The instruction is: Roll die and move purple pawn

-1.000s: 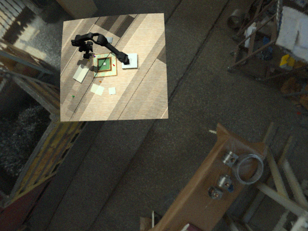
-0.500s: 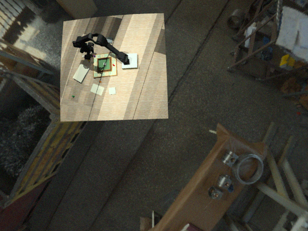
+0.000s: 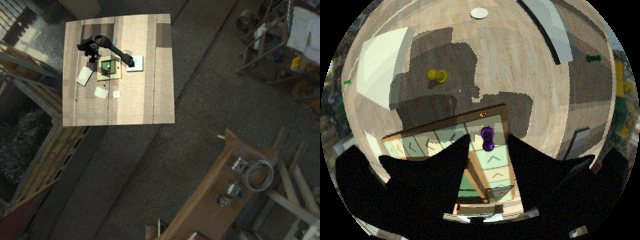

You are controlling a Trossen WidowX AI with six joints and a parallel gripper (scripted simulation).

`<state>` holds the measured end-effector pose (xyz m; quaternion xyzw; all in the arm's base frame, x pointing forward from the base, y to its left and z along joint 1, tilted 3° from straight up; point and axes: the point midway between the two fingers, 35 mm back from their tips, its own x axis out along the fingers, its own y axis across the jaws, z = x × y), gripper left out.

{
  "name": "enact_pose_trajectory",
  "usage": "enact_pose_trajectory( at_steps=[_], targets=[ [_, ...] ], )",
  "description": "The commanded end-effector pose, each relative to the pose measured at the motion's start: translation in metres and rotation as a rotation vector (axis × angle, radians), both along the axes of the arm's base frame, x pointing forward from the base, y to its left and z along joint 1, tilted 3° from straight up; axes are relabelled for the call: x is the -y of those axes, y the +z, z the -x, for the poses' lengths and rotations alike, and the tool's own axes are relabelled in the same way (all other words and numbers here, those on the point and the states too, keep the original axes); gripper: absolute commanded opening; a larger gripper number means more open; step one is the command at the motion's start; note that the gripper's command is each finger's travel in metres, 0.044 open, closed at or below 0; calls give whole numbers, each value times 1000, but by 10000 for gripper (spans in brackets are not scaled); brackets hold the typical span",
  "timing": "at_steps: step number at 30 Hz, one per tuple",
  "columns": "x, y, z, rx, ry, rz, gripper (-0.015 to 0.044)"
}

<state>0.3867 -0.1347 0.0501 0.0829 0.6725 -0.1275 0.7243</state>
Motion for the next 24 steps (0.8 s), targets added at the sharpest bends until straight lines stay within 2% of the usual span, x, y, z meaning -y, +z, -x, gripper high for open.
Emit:
enact_pose_trajectory(
  at_steps=[1,6,16,24],
  targets=[
    [-1,-9,1,-10,4,-8,200],
    [-1,-9,1,-10,4,-8,69],
    [-1,-9,1,-10,4,-8,2],
    [-1,22,-4,3,15,-10,0]
  ],
)
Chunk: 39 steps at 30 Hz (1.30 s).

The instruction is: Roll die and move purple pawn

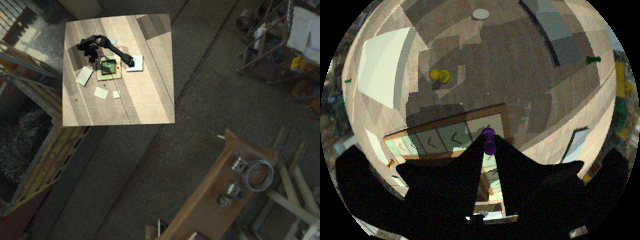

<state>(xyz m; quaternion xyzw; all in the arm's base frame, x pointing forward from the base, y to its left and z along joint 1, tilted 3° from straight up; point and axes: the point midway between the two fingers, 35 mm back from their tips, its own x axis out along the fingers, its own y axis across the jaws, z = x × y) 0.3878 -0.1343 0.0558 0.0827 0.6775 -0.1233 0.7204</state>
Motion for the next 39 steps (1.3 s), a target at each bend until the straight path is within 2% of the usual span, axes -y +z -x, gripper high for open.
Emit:
enact_pose_trajectory(
  at_steps=[1,21,39],
  targets=[
    [-1,21,-4,17,10,-3,0],
    [-6,112,5,3,-2,0,0],
    [-35,58,2,2,-2,-3,0]
  ],
)
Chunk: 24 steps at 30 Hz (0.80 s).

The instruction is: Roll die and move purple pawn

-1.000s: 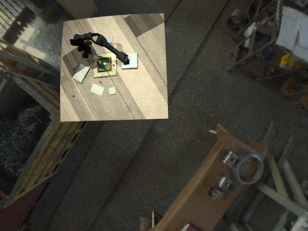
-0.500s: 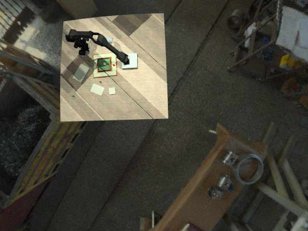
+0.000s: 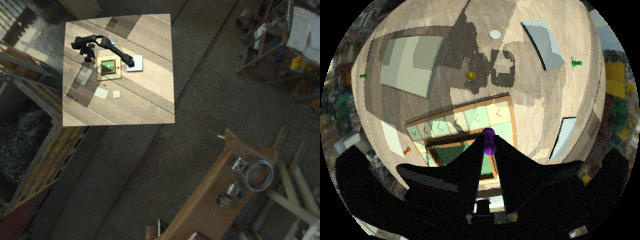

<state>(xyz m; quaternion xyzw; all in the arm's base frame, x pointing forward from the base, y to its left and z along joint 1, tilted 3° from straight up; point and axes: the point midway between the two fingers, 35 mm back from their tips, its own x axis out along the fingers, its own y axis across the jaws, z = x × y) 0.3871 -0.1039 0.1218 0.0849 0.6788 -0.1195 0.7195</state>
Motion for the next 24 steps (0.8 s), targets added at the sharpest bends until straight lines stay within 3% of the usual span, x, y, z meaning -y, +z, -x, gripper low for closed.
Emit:
enact_pose_trajectory(
  at_steps=[1,24],
  targets=[
    [-7,-11,1,4,-4,5,0],
    [-18,-69,3,4,-4,4,0]
  ],
)
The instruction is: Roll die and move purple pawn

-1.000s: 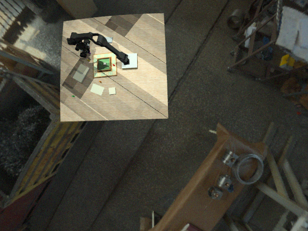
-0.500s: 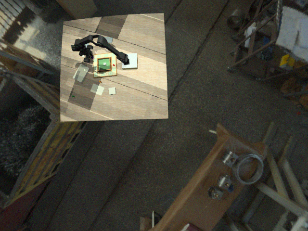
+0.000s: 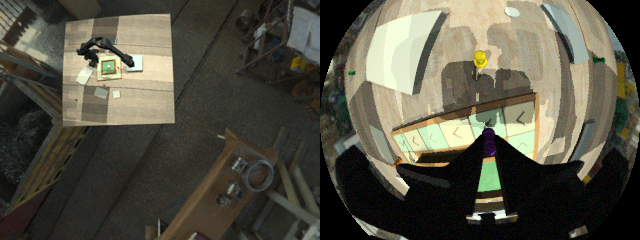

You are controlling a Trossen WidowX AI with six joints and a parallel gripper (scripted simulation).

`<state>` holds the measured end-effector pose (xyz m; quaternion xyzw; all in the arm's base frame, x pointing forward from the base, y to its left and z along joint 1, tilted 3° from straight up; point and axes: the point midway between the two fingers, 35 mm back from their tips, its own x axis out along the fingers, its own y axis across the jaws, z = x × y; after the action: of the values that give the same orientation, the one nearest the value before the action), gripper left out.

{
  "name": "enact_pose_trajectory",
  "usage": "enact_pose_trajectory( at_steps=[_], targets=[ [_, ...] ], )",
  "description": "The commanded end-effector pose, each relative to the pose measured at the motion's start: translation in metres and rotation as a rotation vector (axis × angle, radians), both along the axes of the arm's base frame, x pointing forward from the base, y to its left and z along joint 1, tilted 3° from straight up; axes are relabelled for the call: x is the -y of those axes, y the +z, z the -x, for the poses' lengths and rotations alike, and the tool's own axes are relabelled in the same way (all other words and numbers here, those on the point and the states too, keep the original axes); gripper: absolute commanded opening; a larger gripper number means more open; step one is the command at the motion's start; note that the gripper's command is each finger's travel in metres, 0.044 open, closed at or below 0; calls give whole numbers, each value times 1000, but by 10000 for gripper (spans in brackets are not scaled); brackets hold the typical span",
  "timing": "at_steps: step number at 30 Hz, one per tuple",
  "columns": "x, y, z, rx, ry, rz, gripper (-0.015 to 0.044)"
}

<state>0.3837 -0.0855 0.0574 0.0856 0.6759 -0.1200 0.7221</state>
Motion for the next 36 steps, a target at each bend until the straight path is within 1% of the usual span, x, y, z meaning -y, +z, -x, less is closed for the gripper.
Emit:
enact_pose_trajectory(
  at_steps=[1,16,17,26,30,32,33,36],
  targets=[
    [1,-5,0,-4,-3,4,0],
    [2,-22,-1,-4,-3,4,0],
    [1,-15,-2,7,-2,1,26],
    [1,-13,-2,6,-2,1,263],
    [-2,31,0,-3,-3,3,368],
    [-2,34,1,-4,-3,3,420],
    [-2,34,1,-4,-3,3,440],
    [-3,36,2,-4,-1,3,440]
  ],
)
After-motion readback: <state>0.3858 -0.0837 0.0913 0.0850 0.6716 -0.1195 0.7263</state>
